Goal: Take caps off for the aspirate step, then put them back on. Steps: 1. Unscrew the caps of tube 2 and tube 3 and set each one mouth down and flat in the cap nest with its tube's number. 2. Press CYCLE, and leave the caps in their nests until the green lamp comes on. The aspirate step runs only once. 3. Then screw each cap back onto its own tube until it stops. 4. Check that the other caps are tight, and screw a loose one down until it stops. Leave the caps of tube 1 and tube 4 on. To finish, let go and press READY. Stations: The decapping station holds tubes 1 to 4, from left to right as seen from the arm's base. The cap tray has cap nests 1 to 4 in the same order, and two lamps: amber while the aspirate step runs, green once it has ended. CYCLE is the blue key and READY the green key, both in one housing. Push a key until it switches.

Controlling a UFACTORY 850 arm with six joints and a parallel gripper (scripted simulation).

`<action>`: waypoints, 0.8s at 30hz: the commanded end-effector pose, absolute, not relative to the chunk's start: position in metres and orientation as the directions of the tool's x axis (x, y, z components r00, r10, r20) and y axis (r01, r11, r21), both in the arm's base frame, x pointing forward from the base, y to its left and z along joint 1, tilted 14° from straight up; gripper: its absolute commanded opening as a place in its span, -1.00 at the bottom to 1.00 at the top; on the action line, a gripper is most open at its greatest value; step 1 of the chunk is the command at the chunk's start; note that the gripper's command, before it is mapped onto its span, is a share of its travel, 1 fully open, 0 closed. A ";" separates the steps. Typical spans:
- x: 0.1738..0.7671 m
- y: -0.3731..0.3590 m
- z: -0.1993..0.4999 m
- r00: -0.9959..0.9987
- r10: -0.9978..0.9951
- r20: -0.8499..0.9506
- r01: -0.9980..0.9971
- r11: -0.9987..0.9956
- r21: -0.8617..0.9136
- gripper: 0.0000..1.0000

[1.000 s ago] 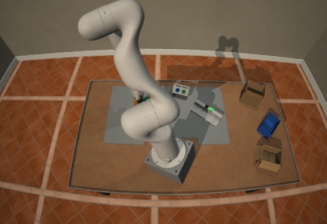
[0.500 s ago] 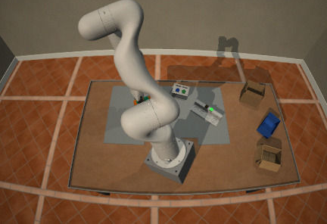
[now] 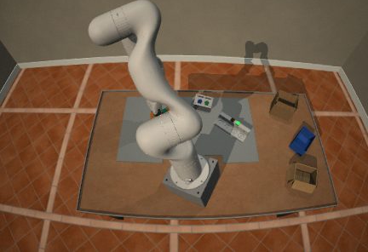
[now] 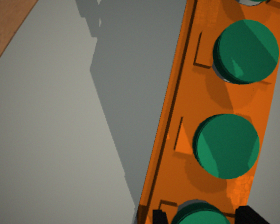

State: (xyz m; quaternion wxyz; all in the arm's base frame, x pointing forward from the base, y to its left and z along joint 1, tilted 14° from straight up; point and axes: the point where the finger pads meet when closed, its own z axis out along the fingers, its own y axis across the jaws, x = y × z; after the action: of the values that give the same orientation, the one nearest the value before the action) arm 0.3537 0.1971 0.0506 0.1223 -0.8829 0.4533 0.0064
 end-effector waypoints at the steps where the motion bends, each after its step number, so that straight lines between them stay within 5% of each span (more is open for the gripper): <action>1: 0.354 0.198 0.049 0.589 -0.799 -0.121 -0.802 -0.559 -0.212 -0.08; 4: 0.354 0.198 0.049 0.589 -0.799 -0.121 -0.802 -0.559 -0.212 -0.08; 5: 0.354 0.198 0.049 0.589 -0.799 -0.121 -0.802 -0.559 -0.212 -1.00; 24: 0.354 0.198 0.049 0.506 -0.851 -0.142 -0.856 -0.476 -0.199 -1.00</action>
State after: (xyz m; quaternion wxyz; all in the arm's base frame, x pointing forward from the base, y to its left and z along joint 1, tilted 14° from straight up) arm 0.3539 0.1975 0.0488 0.1228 -0.8745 0.4691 0.0072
